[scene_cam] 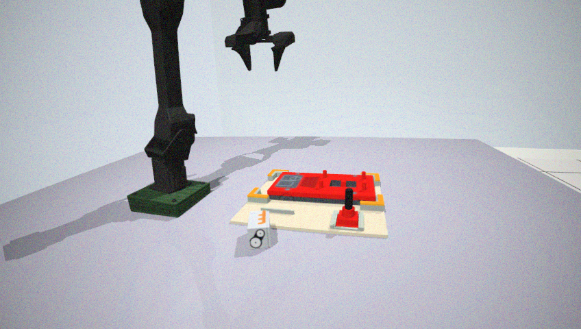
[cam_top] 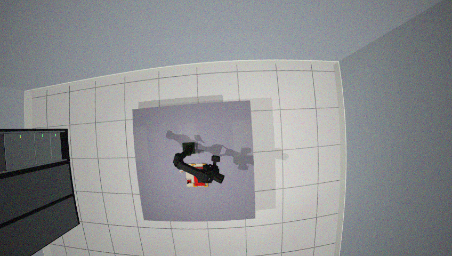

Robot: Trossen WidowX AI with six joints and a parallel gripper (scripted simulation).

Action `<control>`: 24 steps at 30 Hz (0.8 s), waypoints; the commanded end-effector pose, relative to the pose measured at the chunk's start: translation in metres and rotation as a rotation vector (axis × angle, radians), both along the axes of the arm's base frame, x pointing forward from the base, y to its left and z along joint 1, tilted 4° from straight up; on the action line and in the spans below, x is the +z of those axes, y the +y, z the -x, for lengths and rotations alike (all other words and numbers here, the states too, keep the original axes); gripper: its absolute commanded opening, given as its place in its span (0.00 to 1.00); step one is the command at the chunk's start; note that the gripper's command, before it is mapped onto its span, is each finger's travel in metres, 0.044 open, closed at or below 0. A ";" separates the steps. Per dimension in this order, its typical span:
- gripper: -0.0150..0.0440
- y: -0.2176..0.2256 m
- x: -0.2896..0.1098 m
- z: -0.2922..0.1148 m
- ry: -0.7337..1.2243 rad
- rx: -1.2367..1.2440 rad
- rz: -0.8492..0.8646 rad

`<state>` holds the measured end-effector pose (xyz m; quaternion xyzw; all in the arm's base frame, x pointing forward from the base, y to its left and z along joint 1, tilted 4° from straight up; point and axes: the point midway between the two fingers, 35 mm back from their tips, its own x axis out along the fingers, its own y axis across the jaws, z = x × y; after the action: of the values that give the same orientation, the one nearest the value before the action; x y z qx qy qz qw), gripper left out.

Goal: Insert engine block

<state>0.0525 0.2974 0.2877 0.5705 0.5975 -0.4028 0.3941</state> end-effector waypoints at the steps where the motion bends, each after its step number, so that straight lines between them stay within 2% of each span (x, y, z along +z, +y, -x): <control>1: 0.98 0.000 0.000 0.000 0.000 0.000 0.000; 2: 1.00 0.000 0.000 -0.001 -0.003 0.005 0.000; 12: 1.00 -0.023 -0.023 -0.065 -0.181 0.270 0.044; 24: 1.00 -0.076 -0.054 -0.140 -0.354 0.626 0.141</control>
<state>0.1781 0.2348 0.2416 0.4185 0.6362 -0.2150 0.6114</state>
